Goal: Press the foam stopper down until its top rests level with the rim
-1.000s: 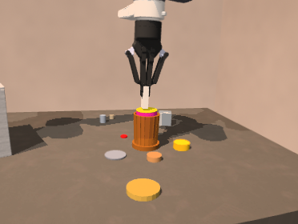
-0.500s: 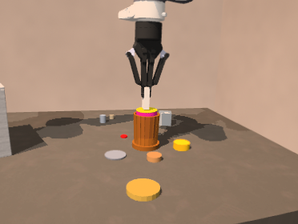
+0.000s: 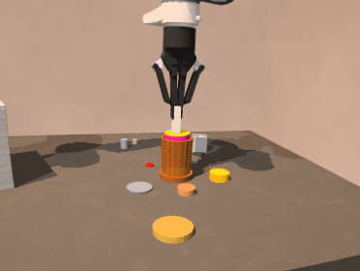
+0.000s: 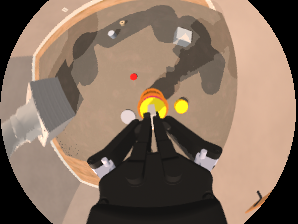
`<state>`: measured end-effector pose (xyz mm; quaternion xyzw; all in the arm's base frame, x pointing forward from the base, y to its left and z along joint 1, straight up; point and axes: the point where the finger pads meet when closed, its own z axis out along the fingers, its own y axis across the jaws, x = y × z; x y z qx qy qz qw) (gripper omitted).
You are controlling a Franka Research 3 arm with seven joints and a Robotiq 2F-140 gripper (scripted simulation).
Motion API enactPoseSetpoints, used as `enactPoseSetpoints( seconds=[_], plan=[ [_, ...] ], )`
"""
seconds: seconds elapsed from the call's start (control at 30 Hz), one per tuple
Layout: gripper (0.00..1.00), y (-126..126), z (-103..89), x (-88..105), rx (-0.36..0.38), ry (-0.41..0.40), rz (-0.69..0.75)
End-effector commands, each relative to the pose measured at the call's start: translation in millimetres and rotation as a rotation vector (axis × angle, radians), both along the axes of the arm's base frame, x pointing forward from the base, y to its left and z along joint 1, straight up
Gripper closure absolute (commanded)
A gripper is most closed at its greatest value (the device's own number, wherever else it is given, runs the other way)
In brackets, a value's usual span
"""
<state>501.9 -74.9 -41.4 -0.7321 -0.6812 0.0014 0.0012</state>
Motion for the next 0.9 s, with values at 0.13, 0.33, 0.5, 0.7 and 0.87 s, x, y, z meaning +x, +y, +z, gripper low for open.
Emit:
enactPoseSetpoints(
  seconds=[0.13,0.33,0.5,0.7,0.87],
  plan=[
    [1.00,-1,-2.7,1.5,-0.001,-0.004,0.005],
    [1.00,-1,-4.7,1.3,-0.001,-0.004,0.005],
    [1.00,-1,-7.0,1.1,-0.001,-0.004,0.005],
    [1.00,-1,-9.7,0.9,-0.001,-0.004,0.005],
    [1.00,-1,-12.0,0.7,-0.001,-0.004,0.005]
  ],
)
